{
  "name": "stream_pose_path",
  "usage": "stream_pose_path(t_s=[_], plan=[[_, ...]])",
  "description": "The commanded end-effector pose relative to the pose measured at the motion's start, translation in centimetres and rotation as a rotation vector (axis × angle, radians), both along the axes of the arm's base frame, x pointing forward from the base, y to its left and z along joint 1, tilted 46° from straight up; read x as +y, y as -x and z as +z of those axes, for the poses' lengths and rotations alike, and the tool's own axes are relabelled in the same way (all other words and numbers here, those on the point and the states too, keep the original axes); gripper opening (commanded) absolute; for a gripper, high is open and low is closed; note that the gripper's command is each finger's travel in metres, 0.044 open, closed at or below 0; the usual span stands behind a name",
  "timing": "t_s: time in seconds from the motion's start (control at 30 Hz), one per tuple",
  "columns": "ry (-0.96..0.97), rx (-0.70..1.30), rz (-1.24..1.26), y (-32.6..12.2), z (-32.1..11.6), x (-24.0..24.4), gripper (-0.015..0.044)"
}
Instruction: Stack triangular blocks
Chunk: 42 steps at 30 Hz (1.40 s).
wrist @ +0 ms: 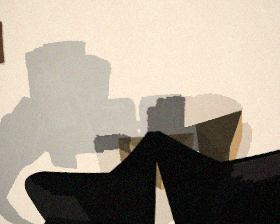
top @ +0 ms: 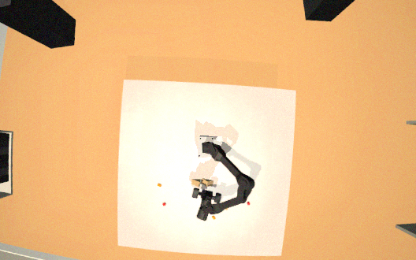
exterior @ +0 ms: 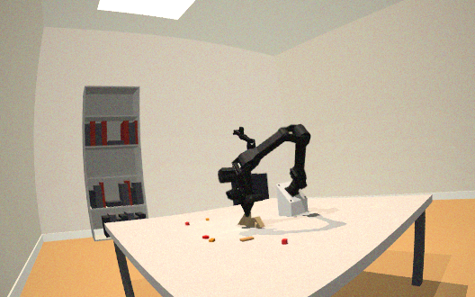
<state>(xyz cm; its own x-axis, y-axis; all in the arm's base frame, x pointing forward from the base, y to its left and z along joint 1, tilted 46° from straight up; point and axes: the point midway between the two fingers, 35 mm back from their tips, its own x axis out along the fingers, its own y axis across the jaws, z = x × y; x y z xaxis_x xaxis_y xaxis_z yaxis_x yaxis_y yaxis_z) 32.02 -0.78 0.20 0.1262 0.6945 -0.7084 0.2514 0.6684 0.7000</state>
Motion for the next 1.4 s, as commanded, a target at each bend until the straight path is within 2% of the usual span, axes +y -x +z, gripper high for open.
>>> stream_pose_path(t_s=[0.0, 0.73, 1.37], plan=[[-0.008, 0.008, -0.007, 0.0, -0.7, 0.5, 0.0000], [-0.012, 0.007, -0.007, -0.2, -2.8, 2.8, 0.0000], [-0.012, 0.009, -0.007, 3.5, -2.1, 3.6, 0.0000]])
